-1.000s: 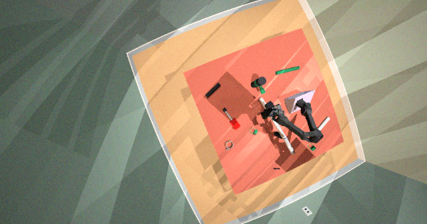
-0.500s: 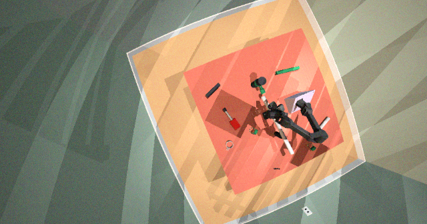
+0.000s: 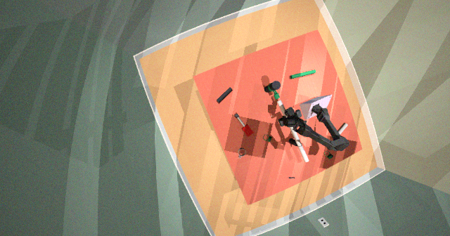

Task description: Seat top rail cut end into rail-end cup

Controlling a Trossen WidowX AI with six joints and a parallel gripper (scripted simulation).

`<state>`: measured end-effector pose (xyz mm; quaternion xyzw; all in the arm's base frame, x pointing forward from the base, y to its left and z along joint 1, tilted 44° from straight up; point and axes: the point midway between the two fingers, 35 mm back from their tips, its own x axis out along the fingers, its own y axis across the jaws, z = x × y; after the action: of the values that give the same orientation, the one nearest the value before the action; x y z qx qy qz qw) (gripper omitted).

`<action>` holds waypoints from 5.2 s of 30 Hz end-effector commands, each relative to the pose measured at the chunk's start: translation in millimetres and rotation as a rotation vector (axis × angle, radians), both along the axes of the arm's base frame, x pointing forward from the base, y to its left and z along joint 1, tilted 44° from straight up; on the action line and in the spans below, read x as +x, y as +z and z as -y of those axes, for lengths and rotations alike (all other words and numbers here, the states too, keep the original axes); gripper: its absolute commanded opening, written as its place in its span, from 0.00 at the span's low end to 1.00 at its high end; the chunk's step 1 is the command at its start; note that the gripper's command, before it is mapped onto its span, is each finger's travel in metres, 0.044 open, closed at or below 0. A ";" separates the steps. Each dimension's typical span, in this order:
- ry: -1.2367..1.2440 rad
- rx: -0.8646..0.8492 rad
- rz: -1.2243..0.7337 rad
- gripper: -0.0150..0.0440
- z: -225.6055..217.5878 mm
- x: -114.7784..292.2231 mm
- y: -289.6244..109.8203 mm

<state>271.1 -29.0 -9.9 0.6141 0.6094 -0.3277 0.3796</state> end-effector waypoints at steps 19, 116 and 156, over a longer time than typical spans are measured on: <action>0.000 0.002 0.000 0.25 4.8 2.0 1.4; 0.008 0.009 -0.015 0.25 24.8 3.5 -12.6; 0.012 0.023 -0.022 0.25 29.3 5.0 -16.0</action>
<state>272.7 -51.6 -26.5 0.6103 0.6262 -0.3232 0.3619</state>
